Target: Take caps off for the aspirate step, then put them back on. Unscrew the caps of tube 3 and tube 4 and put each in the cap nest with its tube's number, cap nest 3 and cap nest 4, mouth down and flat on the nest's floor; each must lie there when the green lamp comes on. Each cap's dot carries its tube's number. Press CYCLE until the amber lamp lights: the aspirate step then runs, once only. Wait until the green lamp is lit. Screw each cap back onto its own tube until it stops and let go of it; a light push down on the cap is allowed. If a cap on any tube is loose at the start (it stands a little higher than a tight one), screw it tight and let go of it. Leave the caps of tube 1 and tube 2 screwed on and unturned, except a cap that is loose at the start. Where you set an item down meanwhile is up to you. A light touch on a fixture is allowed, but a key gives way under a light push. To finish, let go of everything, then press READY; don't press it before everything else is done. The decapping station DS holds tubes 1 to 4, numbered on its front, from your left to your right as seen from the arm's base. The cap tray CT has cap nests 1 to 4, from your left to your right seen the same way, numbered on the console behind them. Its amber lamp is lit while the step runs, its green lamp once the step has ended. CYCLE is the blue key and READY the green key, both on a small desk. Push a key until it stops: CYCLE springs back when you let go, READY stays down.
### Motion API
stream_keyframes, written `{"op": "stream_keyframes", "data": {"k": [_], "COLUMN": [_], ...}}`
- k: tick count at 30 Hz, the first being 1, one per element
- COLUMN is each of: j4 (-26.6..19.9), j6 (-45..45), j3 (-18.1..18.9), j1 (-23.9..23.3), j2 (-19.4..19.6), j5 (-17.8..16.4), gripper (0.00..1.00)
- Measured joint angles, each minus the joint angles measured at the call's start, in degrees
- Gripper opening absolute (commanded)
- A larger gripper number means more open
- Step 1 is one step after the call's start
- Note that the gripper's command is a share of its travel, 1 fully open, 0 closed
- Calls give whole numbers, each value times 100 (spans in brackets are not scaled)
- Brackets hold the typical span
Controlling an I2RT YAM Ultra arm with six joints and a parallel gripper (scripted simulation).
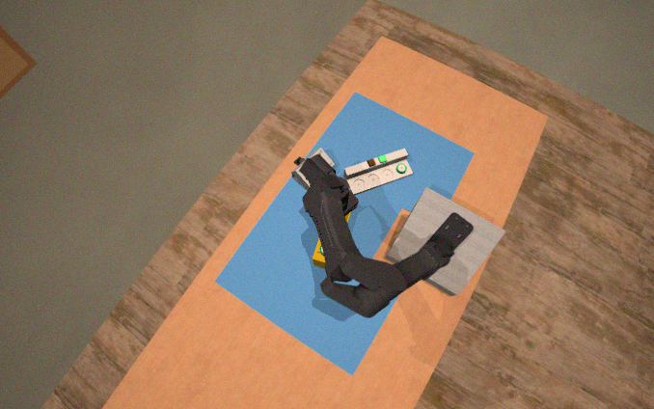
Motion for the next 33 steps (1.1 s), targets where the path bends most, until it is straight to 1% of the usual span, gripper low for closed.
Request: {"op": "stream_keyframes", "data": {"k": [12,17,21,22,33], "j4": [0,0,2,2,-2], "j6": [-3342,-4275,-4640,-4690,-4872], "j3": [0,0,-7,-7,-7], "j1": [0,0,0,0,0], "j2": [0,0,0,0,-9], "j5": [2,2,2,2,0], "gripper": [49,49,49,0,0]}}
